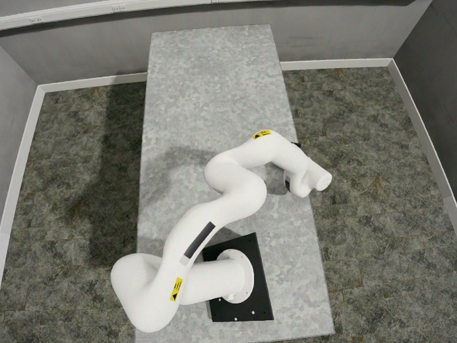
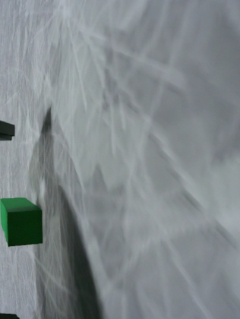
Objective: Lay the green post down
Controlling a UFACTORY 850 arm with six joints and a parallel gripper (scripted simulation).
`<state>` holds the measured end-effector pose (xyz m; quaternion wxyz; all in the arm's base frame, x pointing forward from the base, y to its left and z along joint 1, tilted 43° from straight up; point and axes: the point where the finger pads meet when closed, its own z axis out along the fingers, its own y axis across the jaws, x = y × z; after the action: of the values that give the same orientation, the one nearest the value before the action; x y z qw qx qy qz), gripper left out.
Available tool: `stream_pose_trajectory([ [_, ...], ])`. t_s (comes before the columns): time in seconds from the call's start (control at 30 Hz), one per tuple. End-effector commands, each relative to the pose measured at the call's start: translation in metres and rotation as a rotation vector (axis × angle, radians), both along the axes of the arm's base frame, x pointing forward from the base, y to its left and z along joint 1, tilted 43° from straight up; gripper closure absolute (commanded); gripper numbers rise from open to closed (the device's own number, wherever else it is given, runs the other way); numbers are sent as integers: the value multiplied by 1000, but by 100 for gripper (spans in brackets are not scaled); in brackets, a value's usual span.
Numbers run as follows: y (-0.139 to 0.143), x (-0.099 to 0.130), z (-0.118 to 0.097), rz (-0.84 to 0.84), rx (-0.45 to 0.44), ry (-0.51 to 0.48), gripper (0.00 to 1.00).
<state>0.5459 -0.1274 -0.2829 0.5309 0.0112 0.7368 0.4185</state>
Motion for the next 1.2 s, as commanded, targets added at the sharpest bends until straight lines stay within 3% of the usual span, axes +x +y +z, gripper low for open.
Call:
stream_pose_trajectory([
  [0.0, -1, 1, 1, -1, -1, -2, 0],
  [0.43, -6, -2, 4, -1, -1, -2, 0],
  [1.17, -52, -33, 31, -1, -1, -2, 0],
])
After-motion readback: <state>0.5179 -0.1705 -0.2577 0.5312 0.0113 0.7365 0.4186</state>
